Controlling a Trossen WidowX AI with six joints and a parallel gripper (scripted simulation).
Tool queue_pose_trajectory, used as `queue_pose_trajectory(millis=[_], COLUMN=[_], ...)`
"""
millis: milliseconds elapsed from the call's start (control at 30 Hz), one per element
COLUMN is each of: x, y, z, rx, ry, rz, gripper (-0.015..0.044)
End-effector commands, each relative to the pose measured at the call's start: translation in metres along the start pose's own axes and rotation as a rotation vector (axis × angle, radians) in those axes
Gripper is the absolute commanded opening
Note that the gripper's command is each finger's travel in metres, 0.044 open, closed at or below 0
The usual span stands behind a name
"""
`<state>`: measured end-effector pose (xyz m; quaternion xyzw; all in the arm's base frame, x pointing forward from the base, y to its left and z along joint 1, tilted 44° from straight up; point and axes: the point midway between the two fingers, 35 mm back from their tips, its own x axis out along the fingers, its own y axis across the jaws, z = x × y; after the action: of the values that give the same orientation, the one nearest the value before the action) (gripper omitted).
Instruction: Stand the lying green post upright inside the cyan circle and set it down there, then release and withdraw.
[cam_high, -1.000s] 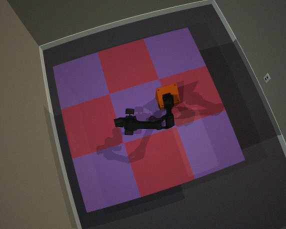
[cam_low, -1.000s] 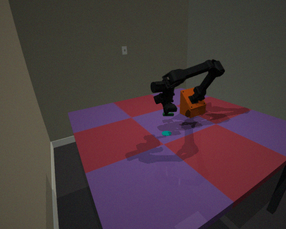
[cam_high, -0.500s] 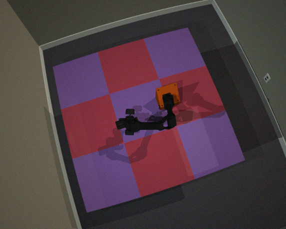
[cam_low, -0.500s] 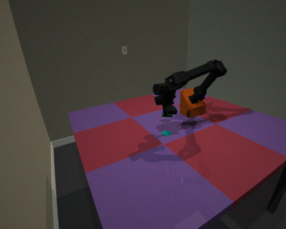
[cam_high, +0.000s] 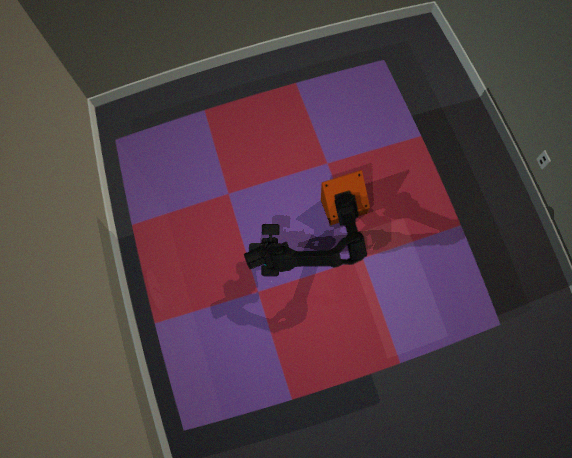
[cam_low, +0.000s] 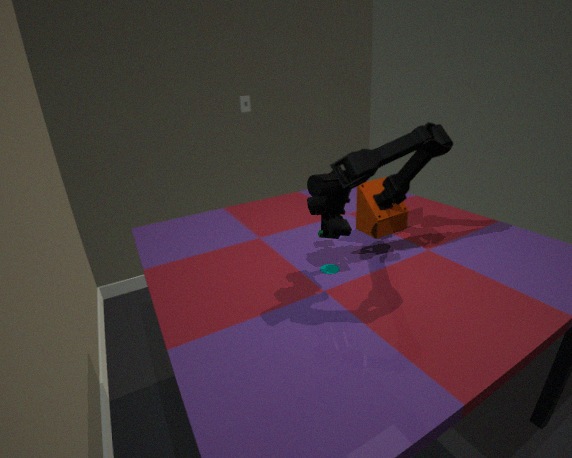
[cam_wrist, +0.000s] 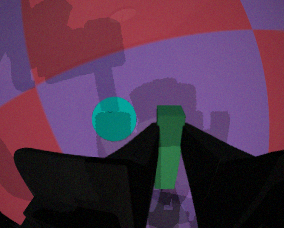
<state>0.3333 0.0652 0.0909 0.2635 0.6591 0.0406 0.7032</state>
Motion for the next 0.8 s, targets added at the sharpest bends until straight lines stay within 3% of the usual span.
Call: queue_pose_trajectory(millis=[0, 767], x=[-0.0009, 0.0068], y=[0.0002, 0.0003], z=[0.0003, 0.0020], rx=[-0.005, -0.019], ry=[-0.034, -0.169], rz=[-0.017, -0.087], gripper=[0.0023, 0.0023])
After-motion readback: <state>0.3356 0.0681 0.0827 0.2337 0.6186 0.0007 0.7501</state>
